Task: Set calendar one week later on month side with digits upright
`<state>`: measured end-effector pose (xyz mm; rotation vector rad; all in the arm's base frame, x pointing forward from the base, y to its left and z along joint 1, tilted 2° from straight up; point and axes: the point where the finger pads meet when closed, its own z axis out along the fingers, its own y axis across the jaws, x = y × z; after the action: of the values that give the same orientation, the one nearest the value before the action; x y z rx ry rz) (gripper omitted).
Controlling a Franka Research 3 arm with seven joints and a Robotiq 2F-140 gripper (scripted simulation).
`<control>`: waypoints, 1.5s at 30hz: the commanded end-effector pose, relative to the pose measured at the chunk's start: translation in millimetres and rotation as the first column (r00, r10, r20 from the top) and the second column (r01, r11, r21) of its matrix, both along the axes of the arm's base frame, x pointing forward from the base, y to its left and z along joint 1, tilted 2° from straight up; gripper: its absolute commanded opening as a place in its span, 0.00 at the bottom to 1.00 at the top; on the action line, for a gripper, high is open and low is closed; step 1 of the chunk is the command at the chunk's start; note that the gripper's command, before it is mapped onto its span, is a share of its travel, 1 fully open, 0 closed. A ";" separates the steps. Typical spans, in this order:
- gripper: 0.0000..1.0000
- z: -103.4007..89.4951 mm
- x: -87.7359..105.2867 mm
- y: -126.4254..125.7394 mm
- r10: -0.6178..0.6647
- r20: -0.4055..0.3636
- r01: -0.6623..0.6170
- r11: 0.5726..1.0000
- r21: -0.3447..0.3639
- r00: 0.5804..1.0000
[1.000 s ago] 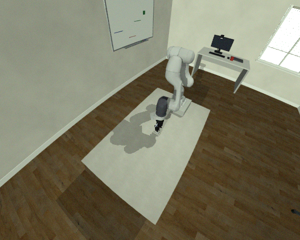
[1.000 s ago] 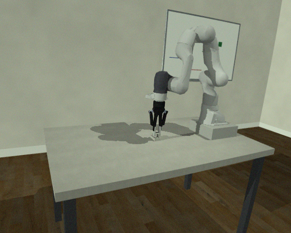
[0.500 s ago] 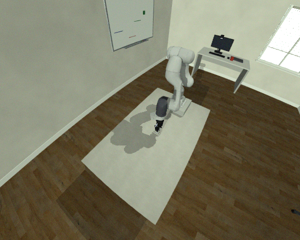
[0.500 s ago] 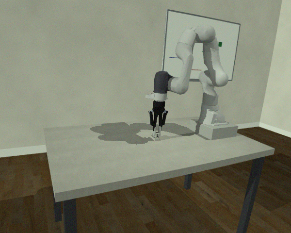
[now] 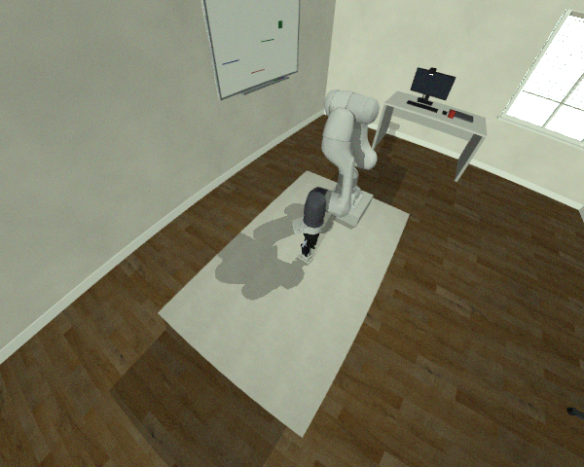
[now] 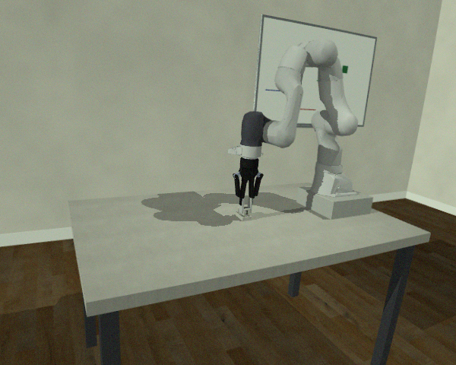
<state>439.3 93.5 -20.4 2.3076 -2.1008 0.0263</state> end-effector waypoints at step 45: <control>0.16 -7.3 1.1 0.1 -0.001 0.004 0.001 1.000 0.000 1.000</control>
<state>437.3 92.9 -27.6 2.3072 -2.0964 0.0227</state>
